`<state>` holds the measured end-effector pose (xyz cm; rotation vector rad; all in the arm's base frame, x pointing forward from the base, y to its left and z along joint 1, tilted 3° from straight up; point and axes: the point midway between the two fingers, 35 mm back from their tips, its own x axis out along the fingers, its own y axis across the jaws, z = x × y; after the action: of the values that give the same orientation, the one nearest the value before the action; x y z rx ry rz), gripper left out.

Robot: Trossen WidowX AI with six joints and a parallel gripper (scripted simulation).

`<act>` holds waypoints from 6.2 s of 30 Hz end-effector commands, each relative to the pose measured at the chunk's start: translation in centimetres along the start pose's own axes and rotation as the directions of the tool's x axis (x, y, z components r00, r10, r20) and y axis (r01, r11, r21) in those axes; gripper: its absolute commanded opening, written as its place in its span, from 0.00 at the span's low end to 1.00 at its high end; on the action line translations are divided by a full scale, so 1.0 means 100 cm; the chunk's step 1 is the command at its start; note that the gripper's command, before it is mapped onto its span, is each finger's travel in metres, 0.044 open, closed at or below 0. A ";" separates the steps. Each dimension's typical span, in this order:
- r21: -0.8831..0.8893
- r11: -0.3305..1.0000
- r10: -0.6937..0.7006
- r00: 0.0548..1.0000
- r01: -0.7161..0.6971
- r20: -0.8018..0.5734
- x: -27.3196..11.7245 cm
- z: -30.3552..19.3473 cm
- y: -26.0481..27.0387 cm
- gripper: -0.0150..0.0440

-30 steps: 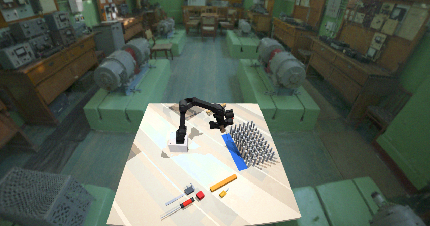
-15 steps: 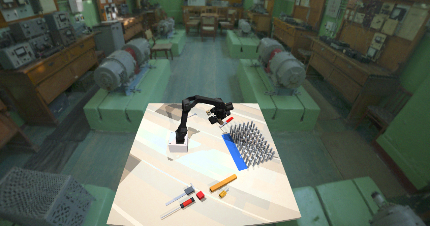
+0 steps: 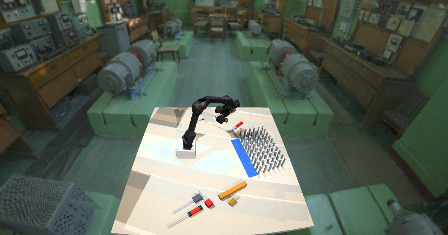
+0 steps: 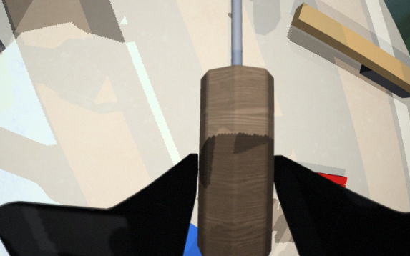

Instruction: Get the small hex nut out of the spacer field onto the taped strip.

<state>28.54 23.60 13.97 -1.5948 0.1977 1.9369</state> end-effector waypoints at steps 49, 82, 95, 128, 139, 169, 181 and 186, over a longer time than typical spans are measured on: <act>-0.734 0.675 0.304 0.935 -0.076 0.183 0.069 0.150 -0.028 0.25; -0.734 0.675 0.304 0.935 -0.076 0.183 0.107 0.139 -0.025 0.25; -0.734 0.675 0.304 0.935 -0.076 0.183 0.122 0.134 -0.022 0.25; -0.734 0.675 0.304 0.935 -0.076 0.183 0.158 0.123 -0.013 0.25; -0.734 0.675 0.304 0.935 -0.076 0.183 0.170 0.119 -0.010 0.25; -0.734 0.675 0.305 0.935 -0.076 0.183 0.200 0.109 0.003 0.25; -0.733 0.675 0.298 0.938 -0.076 0.177 0.200 0.108 0.002 0.52; -0.733 0.675 0.298 0.938 -0.076 0.177 0.200 0.108 0.002 0.74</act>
<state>17.68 35.87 -1.90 -1.7611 -0.6323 2.5788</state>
